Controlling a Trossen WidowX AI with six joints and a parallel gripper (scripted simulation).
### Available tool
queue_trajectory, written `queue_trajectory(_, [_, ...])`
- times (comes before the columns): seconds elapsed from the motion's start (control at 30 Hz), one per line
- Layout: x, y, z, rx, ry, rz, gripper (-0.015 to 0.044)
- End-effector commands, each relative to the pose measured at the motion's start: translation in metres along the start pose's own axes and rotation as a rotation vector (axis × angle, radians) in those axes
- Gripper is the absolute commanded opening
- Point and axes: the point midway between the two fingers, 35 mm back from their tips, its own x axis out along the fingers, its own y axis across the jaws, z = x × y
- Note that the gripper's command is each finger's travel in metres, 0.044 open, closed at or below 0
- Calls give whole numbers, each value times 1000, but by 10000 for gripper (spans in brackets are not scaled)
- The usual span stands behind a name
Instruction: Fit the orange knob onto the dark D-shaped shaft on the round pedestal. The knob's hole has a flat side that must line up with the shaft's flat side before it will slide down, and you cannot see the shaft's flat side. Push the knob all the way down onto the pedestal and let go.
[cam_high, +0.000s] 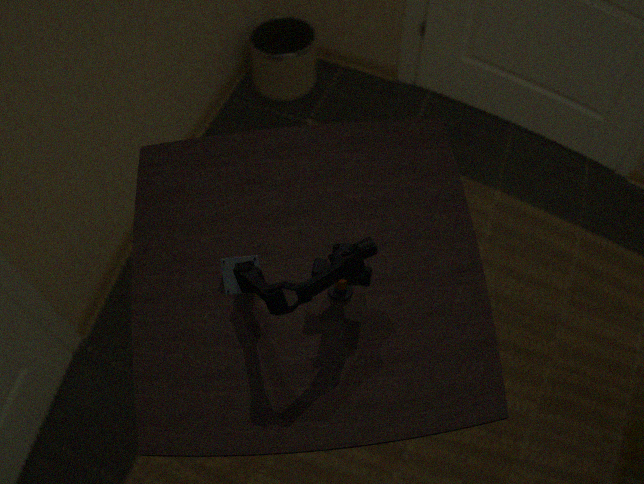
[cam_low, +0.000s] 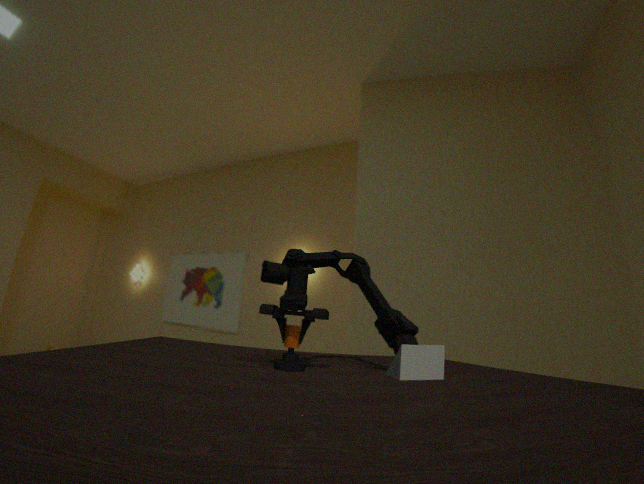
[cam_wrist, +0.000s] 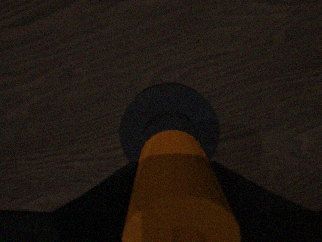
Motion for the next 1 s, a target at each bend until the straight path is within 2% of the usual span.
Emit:
queue_trajectory(0.0, [0,0,0,-3,-3,-2,0])
queue_trajectory(0.27, [-5,1,1,-12,-3,-2,0])
queue_trajectory(0.5, [-4,-1,1,-210,-3,-2,0])
queue_trajectory(0.97, [0,1,1,-213,-2,-2,0])
